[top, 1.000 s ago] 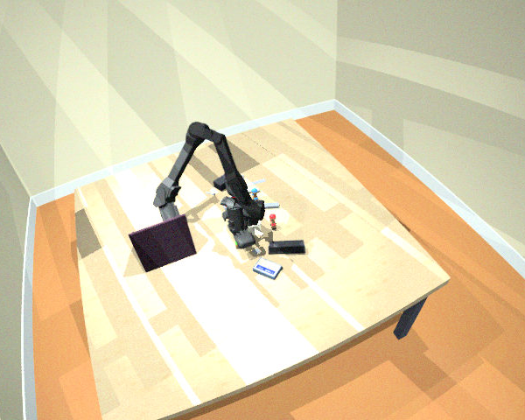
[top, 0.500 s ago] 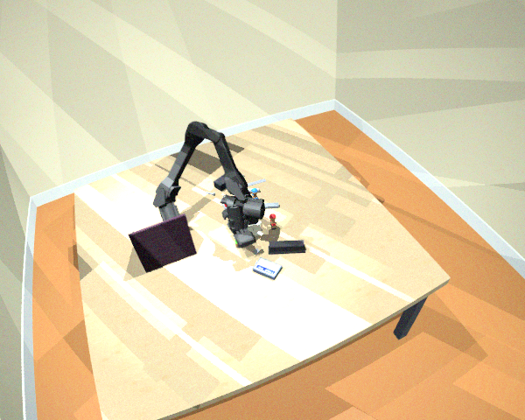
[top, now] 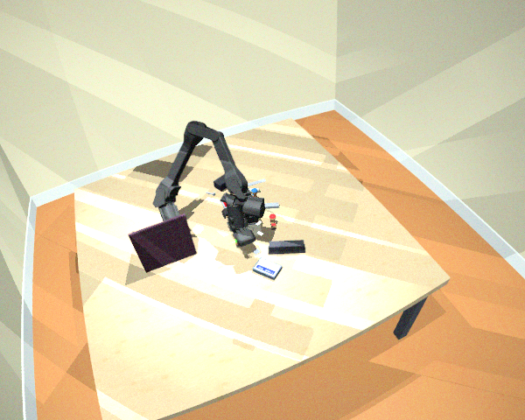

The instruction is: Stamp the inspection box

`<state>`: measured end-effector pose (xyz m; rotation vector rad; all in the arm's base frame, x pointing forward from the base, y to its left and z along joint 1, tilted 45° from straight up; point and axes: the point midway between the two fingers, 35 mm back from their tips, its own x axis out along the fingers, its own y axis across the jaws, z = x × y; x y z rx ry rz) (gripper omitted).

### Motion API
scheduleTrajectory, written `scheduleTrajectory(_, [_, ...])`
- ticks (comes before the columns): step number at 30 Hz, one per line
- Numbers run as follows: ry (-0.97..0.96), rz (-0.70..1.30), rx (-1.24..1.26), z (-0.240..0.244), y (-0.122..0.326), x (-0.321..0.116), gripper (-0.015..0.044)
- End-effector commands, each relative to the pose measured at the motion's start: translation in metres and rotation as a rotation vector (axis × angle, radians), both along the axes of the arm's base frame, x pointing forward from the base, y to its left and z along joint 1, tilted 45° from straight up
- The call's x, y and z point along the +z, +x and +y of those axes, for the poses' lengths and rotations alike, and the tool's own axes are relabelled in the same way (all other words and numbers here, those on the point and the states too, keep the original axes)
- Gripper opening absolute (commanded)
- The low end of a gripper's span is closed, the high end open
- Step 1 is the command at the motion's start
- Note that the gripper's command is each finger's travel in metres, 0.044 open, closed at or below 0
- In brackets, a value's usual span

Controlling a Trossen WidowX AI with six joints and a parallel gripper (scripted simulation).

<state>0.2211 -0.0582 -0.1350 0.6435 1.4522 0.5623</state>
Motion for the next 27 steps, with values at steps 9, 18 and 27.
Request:
scheduleTrajectory(9, [-0.004,-0.003,0.002,-0.0054,0.0000,0.0041,0.0000])
scheduleTrajectory(18, [-0.005,-0.003,0.002,-0.0084,0.0000,0.0072,0.0000])
scheduleTrajectory(27, [-0.005,-0.002,0.002,-0.0115,-0.0001,0.0102,0.0000])
